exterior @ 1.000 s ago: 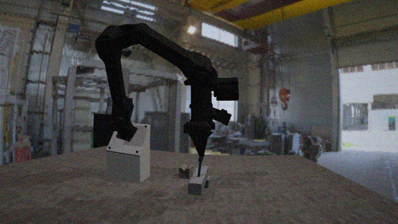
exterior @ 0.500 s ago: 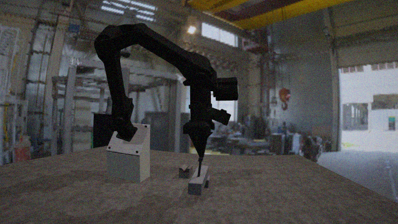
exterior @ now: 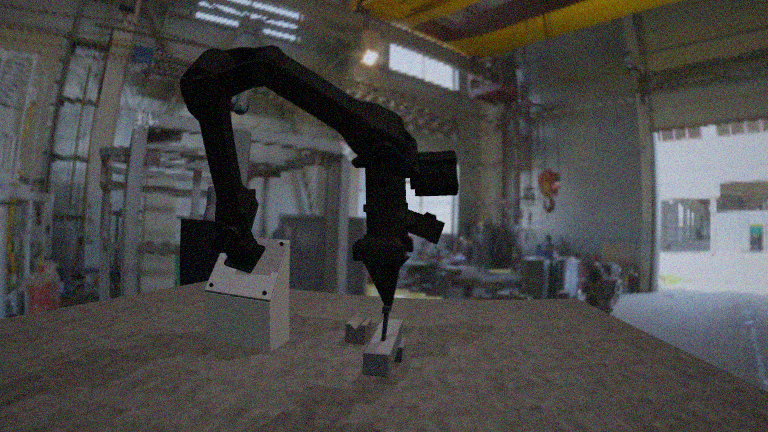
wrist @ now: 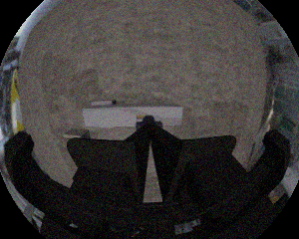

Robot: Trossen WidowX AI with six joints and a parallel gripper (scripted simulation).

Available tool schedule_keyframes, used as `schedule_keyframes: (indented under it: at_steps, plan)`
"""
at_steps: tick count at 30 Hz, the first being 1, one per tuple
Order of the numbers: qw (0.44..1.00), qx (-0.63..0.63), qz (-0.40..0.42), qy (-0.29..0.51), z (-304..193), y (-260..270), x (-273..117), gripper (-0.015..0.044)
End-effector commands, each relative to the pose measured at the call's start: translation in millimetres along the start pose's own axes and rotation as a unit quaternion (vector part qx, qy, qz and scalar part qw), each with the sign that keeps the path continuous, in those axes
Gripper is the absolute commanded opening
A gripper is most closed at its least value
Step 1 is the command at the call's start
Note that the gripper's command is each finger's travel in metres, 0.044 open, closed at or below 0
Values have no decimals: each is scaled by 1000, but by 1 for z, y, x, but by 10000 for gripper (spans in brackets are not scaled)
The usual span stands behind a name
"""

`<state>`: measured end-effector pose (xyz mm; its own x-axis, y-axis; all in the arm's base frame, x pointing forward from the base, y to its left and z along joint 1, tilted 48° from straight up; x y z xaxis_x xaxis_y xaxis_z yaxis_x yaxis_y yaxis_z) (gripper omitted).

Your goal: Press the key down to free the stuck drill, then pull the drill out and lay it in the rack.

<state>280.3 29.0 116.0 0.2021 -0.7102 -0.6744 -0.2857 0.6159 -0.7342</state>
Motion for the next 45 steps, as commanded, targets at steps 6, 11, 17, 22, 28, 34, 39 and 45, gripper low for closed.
schedule_keyframes:
  at_steps: [6,11,17,22,28,34,39,45]
  plan:
    - [1000,4,0,27,-7,-2,24,0]
    - [1000,4,1,27,-5,-2,20,53]
    - [1000,4,3,27,7,-1,-42,210]
    - [1000,-7,0,17,7,0,-45,341]
    - [954,-300,8,18,28,62,-12,440]
    - [801,-598,17,17,30,132,29,440]
    - [710,-703,20,16,25,160,47,440]
    - [710,-703,20,16,25,160,47,440]
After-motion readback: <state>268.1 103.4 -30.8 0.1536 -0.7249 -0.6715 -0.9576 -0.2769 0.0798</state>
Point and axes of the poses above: the point midway between the two fingers, 35 mm back from their tips, its own x axis out along the fingers, its own y axis across the jaws, z = x × y, the point moved 7 cm from there along -x, back along the fingers, and after that the axes turned 9 degrees about -x, right-handed, at the moved point
